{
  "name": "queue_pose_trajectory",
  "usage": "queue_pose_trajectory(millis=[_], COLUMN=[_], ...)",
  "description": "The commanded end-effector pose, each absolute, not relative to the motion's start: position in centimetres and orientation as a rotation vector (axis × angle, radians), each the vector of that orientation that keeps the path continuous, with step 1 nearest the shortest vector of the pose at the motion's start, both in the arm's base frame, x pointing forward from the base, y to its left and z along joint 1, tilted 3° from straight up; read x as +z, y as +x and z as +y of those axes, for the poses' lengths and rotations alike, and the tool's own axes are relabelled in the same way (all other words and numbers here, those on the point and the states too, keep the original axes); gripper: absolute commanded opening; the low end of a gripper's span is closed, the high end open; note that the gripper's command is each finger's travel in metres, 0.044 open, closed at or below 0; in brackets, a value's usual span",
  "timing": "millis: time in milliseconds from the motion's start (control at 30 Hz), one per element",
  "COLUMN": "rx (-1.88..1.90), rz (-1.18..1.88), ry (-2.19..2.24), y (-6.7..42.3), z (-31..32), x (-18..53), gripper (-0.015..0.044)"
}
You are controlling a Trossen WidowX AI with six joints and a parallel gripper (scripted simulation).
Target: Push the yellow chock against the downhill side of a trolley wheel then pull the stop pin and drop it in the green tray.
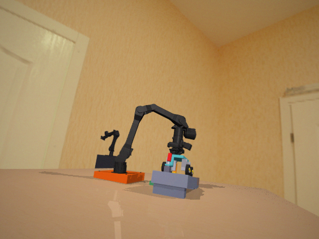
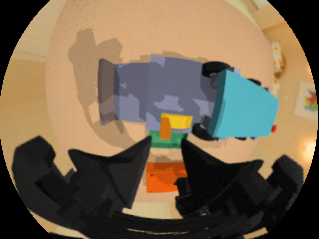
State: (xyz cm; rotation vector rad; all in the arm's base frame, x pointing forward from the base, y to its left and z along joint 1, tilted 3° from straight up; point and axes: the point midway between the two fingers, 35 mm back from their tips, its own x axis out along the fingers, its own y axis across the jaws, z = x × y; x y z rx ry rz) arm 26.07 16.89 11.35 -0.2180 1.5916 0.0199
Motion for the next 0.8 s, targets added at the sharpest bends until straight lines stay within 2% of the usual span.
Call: queue_pose_trajectory(millis=[0,200,333,467,767], rx=[0.016,0.016,0.021,0.071,0.256], rz=[1.582,1.582,1.589,1.563,1.506], ry=[-0.212,-0.212,-0.217,-0.273,-0.516], y=[26.3,26.5,26.2,27.0,29.2], z=[17.1,17.4,17.2,16.4,13.0], x=[12.7,14.3,13.5,14.2,15.7], gripper=[0.019,0.019,0.0295,0.019,0.019])
